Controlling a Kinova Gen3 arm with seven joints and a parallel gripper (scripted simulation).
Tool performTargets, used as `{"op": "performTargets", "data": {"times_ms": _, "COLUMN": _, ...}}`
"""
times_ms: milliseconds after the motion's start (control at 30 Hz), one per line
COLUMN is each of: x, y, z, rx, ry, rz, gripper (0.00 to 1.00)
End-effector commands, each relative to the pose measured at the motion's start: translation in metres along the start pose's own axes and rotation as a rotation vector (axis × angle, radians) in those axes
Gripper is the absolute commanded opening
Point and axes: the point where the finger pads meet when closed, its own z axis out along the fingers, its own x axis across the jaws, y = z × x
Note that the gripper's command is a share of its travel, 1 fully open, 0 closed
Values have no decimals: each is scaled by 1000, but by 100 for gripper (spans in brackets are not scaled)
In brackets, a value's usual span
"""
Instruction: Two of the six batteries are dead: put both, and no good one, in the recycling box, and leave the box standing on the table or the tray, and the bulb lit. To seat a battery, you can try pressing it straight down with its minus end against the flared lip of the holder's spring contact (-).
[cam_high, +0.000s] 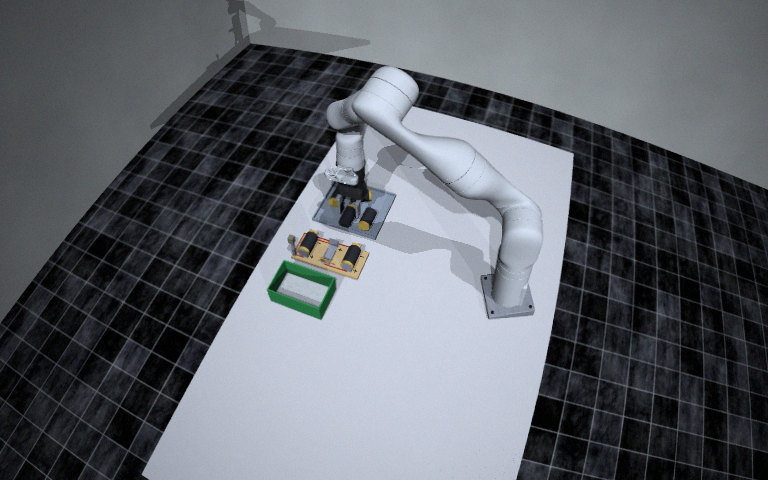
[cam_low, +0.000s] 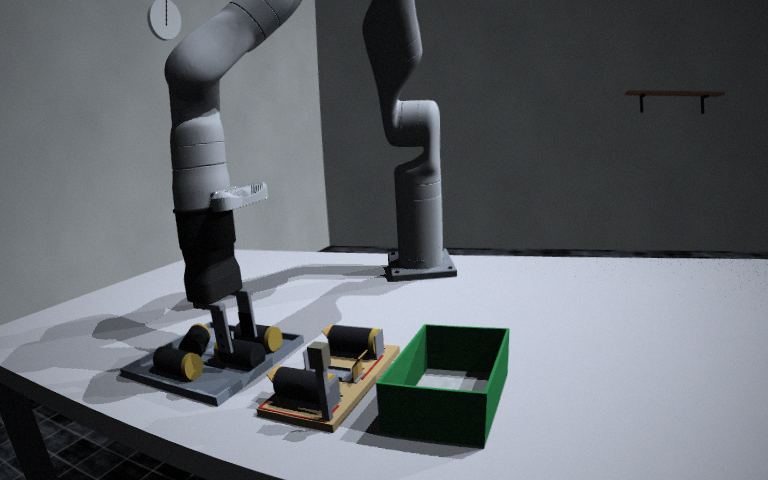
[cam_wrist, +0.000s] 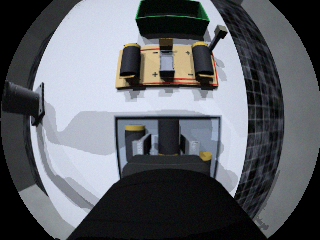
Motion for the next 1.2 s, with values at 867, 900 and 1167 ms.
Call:
{"op": "performTargets", "data": {"times_ms": 867, "x": 4, "y": -1, "z": -87, "rx": 1, "ry": 15, "rz": -4, "gripper": 90}}
{"op": "performTargets", "data": {"times_ms": 900, "x": 3, "y": -1, "z": -94, "rx": 1, "ry": 15, "rz": -4, "gripper": 90}}
{"op": "performTargets", "data": {"times_ms": 1167, "x": 3, "y": -1, "z": -111, "rx": 1, "ry": 15, "rz": -4, "gripper": 90}}
